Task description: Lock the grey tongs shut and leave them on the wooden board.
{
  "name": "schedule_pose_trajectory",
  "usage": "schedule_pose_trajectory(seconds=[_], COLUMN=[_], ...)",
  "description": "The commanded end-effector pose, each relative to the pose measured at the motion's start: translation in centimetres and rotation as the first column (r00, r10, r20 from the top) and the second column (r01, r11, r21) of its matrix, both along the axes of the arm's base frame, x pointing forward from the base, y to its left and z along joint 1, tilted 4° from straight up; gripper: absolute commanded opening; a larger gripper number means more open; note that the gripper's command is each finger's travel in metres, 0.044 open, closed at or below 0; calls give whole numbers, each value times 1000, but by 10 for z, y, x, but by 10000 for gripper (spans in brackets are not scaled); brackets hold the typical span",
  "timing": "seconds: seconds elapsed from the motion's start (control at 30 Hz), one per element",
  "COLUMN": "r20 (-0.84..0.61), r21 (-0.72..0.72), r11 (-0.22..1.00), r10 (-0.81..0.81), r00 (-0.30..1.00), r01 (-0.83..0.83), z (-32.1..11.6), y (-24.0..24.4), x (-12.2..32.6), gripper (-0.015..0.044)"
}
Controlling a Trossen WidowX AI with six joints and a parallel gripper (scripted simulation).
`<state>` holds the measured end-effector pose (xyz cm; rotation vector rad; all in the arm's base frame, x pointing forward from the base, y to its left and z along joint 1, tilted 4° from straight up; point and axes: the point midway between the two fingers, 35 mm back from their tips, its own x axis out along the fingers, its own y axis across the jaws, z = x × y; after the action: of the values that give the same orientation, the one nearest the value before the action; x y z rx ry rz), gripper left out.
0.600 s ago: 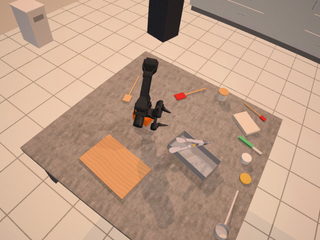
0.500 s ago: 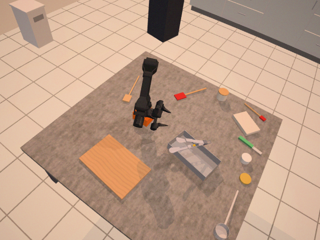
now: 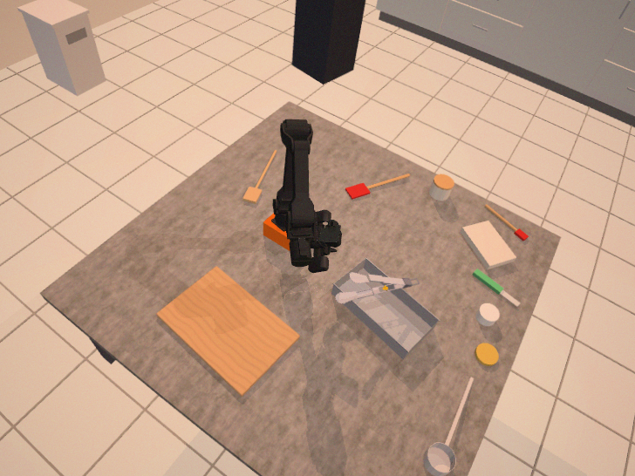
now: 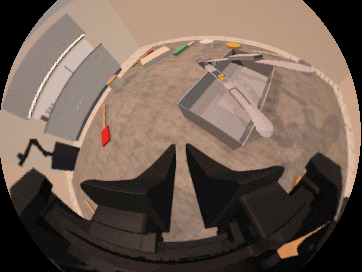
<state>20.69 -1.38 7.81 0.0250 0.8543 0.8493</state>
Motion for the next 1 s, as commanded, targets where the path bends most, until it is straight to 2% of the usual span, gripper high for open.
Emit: schedule_pose_trajectory(seconds=[0.0, 0.13, 0.3, 0.53, 0.97], r20=[-28, -97, -188, -304, -306], r21=[-176, -305, -441, -638, -643], r11=[978, 938, 851, 639, 633], r10=[107, 141, 223, 303, 304], r00=[994, 985, 956, 903, 902], r01=[-111, -165, -285, -429, -432], z=[13, 23, 34, 52, 51], y=[-10, -10, 2, 31, 32], x=[34, 60, 88, 132, 133], gripper=[-46, -150, -150, -150, -150])
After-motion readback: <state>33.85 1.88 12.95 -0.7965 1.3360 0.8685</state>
